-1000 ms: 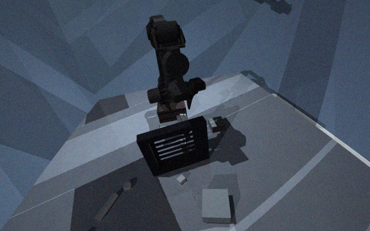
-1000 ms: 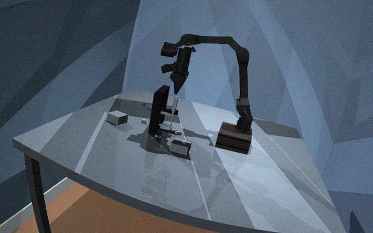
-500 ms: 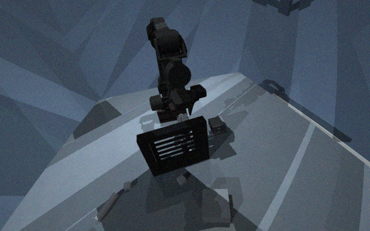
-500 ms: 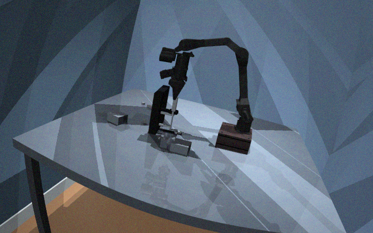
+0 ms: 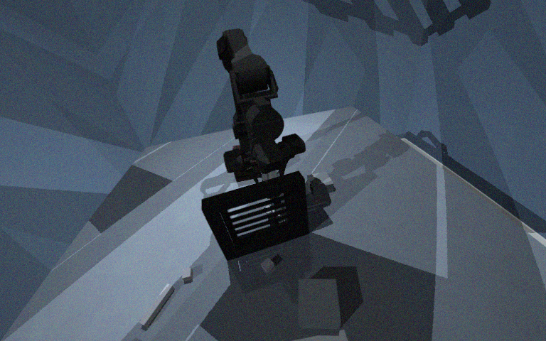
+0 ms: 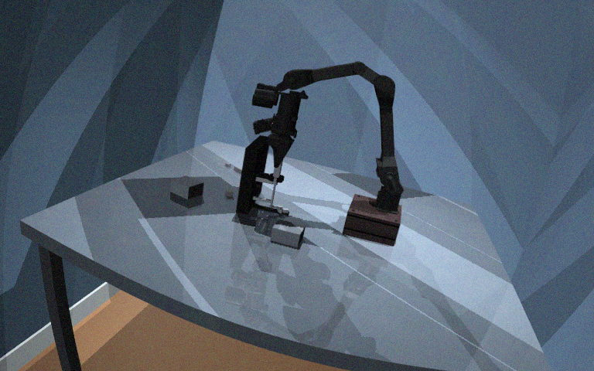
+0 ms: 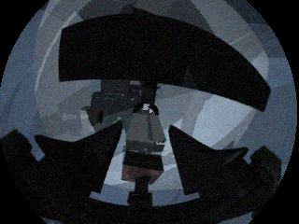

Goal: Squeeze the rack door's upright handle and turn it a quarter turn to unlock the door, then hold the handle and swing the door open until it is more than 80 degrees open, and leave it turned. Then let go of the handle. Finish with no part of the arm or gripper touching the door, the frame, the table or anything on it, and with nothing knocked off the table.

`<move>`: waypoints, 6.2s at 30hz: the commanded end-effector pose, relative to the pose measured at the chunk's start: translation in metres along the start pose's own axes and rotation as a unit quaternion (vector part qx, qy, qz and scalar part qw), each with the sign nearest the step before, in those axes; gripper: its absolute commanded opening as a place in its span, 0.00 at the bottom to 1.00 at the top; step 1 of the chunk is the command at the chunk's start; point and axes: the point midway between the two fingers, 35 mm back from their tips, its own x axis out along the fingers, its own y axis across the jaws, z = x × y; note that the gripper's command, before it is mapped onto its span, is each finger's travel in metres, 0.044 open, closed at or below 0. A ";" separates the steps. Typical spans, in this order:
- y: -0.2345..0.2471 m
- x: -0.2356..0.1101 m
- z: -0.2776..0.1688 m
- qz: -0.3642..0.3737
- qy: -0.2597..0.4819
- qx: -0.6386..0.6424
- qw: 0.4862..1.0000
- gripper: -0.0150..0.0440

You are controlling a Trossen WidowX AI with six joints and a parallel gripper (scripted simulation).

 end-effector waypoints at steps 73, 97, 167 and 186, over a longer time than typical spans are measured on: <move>0.001 0.016 -0.003 0.004 0.001 -0.818 0.575 0.29; 0.001 0.016 -0.003 0.004 0.001 -0.765 0.644 0.76; 0.001 0.016 -0.003 -0.002 0.004 0.757 0.654 0.76; 0.001 0.016 -0.003 -0.002 0.004 0.767 0.641 0.63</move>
